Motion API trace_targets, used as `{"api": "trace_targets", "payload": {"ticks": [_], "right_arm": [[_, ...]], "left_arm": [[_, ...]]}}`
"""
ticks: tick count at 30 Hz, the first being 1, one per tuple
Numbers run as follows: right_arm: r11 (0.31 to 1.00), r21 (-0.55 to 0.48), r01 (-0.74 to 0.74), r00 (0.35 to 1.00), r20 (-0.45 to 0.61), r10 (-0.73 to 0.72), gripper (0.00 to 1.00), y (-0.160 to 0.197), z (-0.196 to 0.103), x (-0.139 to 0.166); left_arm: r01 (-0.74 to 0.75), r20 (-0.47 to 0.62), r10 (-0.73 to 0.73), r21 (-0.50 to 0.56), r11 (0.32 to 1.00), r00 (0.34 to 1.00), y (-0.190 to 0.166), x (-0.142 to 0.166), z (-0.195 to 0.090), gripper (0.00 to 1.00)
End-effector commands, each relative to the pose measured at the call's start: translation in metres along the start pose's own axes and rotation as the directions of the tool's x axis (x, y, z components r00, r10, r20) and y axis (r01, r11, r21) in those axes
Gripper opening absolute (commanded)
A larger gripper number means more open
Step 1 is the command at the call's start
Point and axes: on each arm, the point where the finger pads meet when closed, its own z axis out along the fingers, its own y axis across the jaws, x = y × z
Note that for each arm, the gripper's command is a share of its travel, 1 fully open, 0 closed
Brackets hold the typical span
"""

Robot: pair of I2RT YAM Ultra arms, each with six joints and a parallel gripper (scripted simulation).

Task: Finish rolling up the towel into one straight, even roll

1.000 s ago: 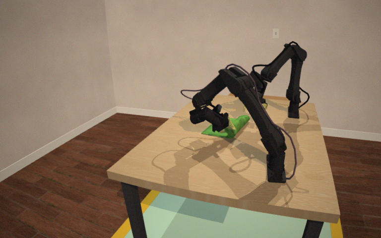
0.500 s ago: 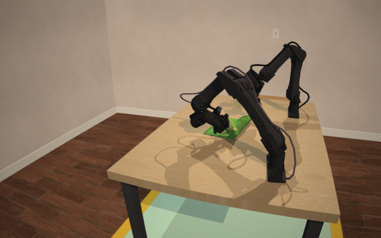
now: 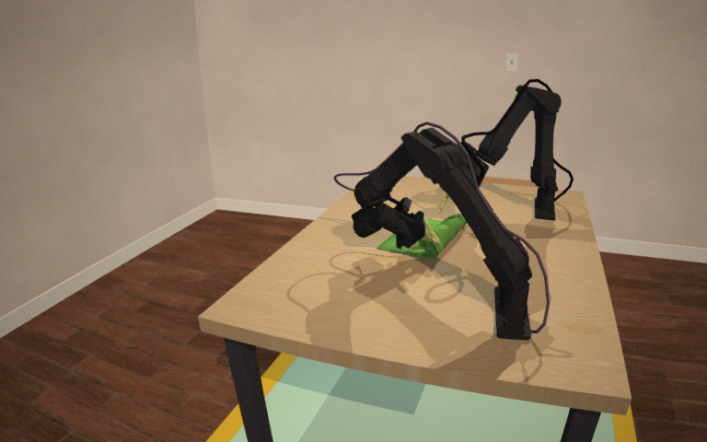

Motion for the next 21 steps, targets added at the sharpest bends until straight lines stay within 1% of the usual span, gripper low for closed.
{"api": "trace_targets", "payload": {"ticks": [1,6,13,15,19,20,21], "right_arm": [[1.0,0.026,0.014,0.999,0.044,-0.015,0.98,0.0011,0.0107,-0.0042],[1.0,0.027,0.014,0.999,0.044,-0.015,0.98,0.0022,0.0163,-0.0048],[1.0,0.027,0.014,0.999,0.044,-0.015,0.68,0.0022,0.0163,-0.0048],[1.0,0.027,0.014,0.999,0.044,-0.015,0.68,0.0022,0.0163,-0.0048],[1.0,0.027,0.014,0.999,0.044,-0.015,0.51,0.0022,0.0163,-0.0048],[1.0,0.027,0.014,0.999,0.044,-0.015,0.5,0.0022,0.0163,-0.0048],[1.0,0.027,0.014,0.999,0.044,-0.015,0.46,0.0022,0.0163,-0.0048]], "left_arm": [[-0.007,0.021,0.007,0.006,1.0,1.0,0.0006,-0.0039,-0.0029,0.29],[-0.007,0.021,0.007,0.006,1.0,1.0,0.0006,-0.0039,-0.0029,0.29],[-0.007,0.021,0.007,0.006,1.0,1.0,0.0006,-0.0039,-0.0029,0.29],[-0.007,0.021,0.007,0.006,1.0,1.0,0.0006,-0.0039,-0.0029,0.29],[-0.007,0.021,0.007,0.006,1.0,1.0,0.0006,-0.0039,-0.0029,0.29],[-0.007,0.021,0.007,0.006,1.0,1.0,0.0006,-0.0039,-0.0029,0.29],[-0.007,0.021,0.007,0.006,1.0,1.0,0.0006,-0.0039,-0.0029,0.29]]}}
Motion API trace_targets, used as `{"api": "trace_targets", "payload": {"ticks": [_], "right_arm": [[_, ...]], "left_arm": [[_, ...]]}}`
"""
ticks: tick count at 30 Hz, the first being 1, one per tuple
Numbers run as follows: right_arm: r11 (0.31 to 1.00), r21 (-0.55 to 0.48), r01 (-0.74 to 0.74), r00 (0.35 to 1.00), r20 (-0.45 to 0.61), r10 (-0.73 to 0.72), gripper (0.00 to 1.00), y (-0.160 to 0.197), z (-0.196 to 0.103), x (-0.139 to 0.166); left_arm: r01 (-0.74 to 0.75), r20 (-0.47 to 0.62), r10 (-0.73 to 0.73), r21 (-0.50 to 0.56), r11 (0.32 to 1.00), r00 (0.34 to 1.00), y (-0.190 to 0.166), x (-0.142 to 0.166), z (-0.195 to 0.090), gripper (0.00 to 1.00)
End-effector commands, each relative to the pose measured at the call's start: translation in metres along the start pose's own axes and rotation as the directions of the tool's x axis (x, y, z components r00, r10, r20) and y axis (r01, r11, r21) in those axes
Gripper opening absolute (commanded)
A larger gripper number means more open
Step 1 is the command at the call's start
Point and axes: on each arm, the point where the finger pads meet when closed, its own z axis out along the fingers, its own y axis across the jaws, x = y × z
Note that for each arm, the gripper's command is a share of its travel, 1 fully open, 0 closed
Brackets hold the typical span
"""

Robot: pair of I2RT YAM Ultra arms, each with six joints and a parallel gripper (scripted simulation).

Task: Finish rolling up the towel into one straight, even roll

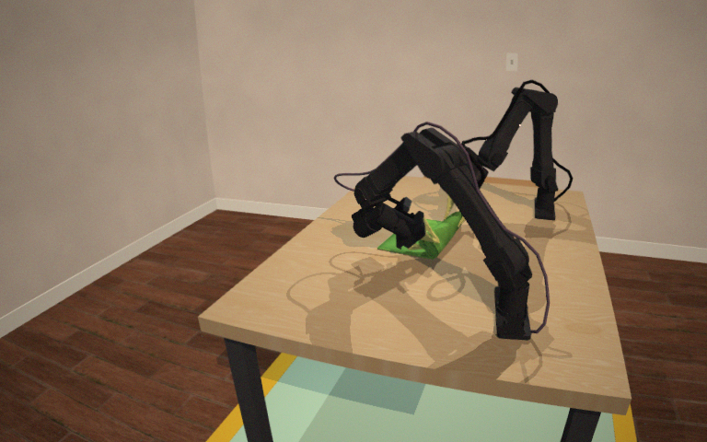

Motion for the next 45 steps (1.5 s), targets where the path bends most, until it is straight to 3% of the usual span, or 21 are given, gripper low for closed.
{"api": "trace_targets", "payload": {"ticks": [1,9,28,43,45], "right_arm": [[1.0,0.008,-0.001,1.0,0.009,0.001,0.41,0.0003,0.0018,-0.0026],[1.0,0.008,-0.001,1.0,0.009,0.001,0.33,0.0003,0.0018,-0.0026],[1.0,0.008,-0.001,1.0,0.009,0.001,0.27,0.0003,0.0018,-0.0026],[1.0,0.008,-0.001,1.0,0.009,0.001,0.27,0.0003,0.0018,-0.0026],[1.0,0.008,-0.001,1.0,0.009,0.001,0.27,0.0003,0.0018,-0.0026]], "left_arm": [[-0.007,0.021,0.007,0.006,1.0,1.0,0.0006,-0.0039,-0.0029,0.29],[-0.007,0.021,0.007,0.006,1.0,1.0,0.0006,-0.0039,-0.0029,0.29],[-0.007,0.021,0.007,0.006,1.0,1.0,0.0006,-0.0039,-0.0029,0.29],[-0.007,0.021,0.007,0.006,1.0,1.0,-0.0079,-0.0089,-0.0098,0.85],[-0.007,0.021,0.007,0.006,1.0,1.0,-0.0079,-0.0089,-0.0098,0.85]]}}
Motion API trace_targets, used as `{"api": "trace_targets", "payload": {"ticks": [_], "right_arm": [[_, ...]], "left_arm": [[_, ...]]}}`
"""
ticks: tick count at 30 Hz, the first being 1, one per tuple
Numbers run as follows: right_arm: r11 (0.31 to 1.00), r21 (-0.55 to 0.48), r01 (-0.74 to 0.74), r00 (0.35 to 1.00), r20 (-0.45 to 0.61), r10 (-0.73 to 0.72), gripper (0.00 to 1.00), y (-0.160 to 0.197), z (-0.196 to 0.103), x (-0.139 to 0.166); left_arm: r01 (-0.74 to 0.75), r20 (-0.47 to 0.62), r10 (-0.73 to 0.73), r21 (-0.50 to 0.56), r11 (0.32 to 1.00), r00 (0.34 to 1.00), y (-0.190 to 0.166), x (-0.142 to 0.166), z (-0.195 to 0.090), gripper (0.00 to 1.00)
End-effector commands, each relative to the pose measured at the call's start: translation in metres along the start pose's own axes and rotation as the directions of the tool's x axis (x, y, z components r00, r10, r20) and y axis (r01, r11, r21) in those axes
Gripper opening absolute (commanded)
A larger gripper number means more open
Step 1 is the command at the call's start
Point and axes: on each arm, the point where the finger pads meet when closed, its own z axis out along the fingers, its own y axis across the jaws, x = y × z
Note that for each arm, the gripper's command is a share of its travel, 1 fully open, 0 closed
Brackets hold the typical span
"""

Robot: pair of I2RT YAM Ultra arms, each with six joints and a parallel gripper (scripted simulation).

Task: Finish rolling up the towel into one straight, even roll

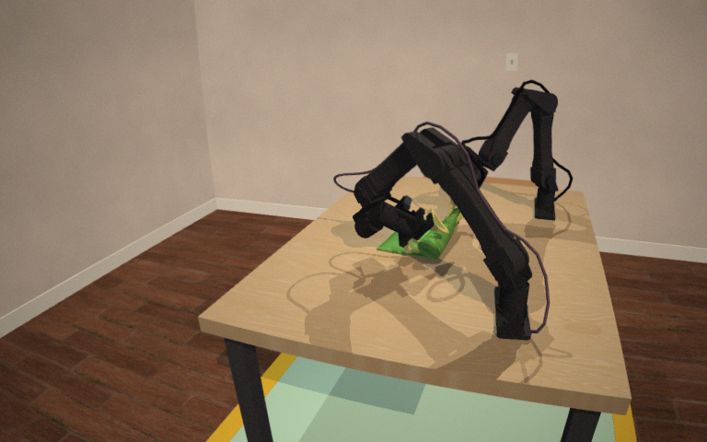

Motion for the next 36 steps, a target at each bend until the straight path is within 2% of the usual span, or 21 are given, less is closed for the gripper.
{"api": "trace_targets", "payload": {"ticks": [1,8,15,17,22,28,32,34,36], "right_arm": [[1.0,-0.005,-0.006,1.0,-0.001,0.006,0.27,0.003,0.002,0.0],[0.997,-0.056,-0.048,0.999,-0.006,0.048,0.27,0.003,0.001,0.0],[0.976,-0.167,-0.14,0.99,-0.023,0.138,0.27,0.002,0.0,-0.001],[0.976,-0.167,-0.14,0.99,-0.023,0.138,0.27,0.002,0.0,-0.001],[0.937,-0.269,-0.224,0.974,-0.048,0.22,0.27,0.002,-0.001,-0.002],[0.857,-0.395,-0.331,0.942,-0.095,0.321,0.27,0.001,-0.002,-0.003],[0.786,-0.473,-0.399,0.914,-0.134,0.383,0.27,0.001,-0.003,-0.004],[0.786,-0.473,-0.399,0.914,-0.134,0.383,0.27,0.001,-0.003,-0.004],[0.746,-0.508,-0.43,0.898,-0.156,0.412,0.27,0.001,-0.004,-0.004]], "left_arm": [[-0.052,0.014,0.053,-0.041,0.998,0.999,0.005,-0.008,-0.009,0.85],[-0.052,0.014,0.053,-0.041,0.998,0.999,0.004,-0.007,-0.037,0.85],[-0.052,0.014,0.053,-0.041,0.998,0.999,0.003,-0.007,-0.073,0.85],[-0.052,0.014,0.053,-0.041,0.998,0.999,0.003,-0.007,-0.073,0.85],[-0.059,0.014,0.059,-0.051,0.997,0.998,0.002,-0.007,-0.078,0.86],[-0.143,0.011,0.148,-0.18,0.973,0.989,-0.002,-0.009,-0.071,0.88],[-0.232,-0.005,0.243,-0.319,0.919,0.97,-0.007,-0.011,-0.064,0.9],[-0.232,-0.005,0.243,-0.319,0.919,0.97,-0.007,-0.011,-0.064,0.9],[-0.279,-0.021,0.295,-0.394,0.876,0.955,-0.009,-0.012,-0.06,0.91]]}}
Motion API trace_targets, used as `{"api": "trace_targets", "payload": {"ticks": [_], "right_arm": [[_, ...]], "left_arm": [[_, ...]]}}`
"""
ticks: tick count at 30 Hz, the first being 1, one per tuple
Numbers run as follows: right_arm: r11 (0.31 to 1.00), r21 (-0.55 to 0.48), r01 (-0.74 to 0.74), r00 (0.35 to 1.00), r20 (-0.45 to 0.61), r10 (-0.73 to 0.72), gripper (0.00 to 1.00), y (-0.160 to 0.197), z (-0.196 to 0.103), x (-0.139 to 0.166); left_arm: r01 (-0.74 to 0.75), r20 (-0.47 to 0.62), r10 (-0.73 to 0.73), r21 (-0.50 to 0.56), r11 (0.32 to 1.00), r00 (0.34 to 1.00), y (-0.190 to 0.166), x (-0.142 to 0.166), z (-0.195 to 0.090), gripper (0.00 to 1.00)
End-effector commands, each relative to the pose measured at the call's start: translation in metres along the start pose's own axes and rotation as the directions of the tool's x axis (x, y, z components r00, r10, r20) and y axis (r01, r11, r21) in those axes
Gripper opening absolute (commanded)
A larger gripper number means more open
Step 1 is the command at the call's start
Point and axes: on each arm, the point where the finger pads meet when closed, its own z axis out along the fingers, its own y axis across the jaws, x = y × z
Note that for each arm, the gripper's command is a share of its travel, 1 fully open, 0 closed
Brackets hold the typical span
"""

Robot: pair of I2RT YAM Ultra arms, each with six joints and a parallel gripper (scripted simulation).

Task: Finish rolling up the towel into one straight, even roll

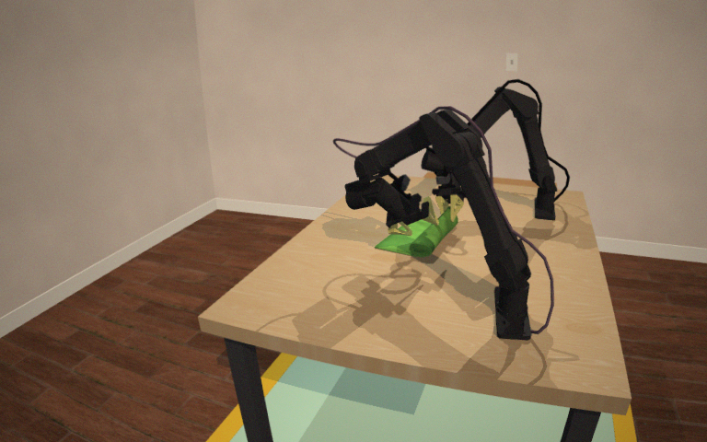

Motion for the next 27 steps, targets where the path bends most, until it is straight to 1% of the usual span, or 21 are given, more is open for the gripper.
{"api": "trace_targets", "payload": {"ticks": [1,4,6,9,13,15,16,18,21,27], "right_arm": [[0.981,-0.166,-0.1,0.995,-0.044,0.094,0.27,0.013,0.0,0.002],[0.961,-0.229,-0.156,0.987,-0.059,0.147,0.27,0.014,-0.001,0.002],[0.944,-0.267,-0.191,0.981,-0.07,0.179,0.27,0.014,-0.001,0.001],[0.918,-0.319,-0.237,0.971,-0.087,0.221,0.27,0.014,-0.002,0.001],[0.882,-0.373,-0.287,0.958,-0.108,0.266,0.27,0.014,-0.003,0.0],[0.882,-0.373,-0.287,0.958,-0.108,0.266,0.27,0.014,-0.003,0.0],[0.874,-0.384,-0.297,0.955,-0.113,0.275,0.27,0.014,-0.003,0.0],[0.86,-0.402,-0.314,0.949,-0.121,0.29,0.27,0.014,-0.003,0.0],[0.845,-0.419,-0.331,0.944,-0.129,0.305,0.27,0.014,-0.003,0.0],[0.84,-0.426,-0.336,0.941,-0.133,0.31,0.27,0.014,-0.001,0.002]], "left_arm": [[-0.121,0.012,0.126,-0.189,0.974,0.992,0.005,-0.008,0.002,0.91],[-0.202,-0.003,0.211,-0.312,0.928,0.977,0.0,-0.01,0.007,0.92],[-0.24,-0.016,0.252,-0.366,0.899,0.968,-0.004,-0.012,0.01,0.93],[-0.296,-0.04,0.31,-0.44,0.848,0.95,-0.008,-0.015,0.015,0.94],[-0.361,-0.077,0.382,-0.536,0.763,0.921,-0.013,-0.018,0.02,0.96],[-0.361,-0.077,0.382,-0.536,0.763,0.921,-0.013,-0.018,0.02,0.96],[-0.384,-0.094,0.412,-0.593,0.708,0.906,-0.014,-0.018,0.021,0.96],[-0.401,-0.11,0.435,-0.632,0.663,0.893,-0.016,-0.019,0.023,0.97],[-0.41,-0.119,0.446,-0.646,0.643,0.887,-0.017,-0.019,0.024,0.98],[-0.426,-0.123,0.46,-0.635,0.644,0.879,-0.015,-0.02,0.021,0.98]]}}
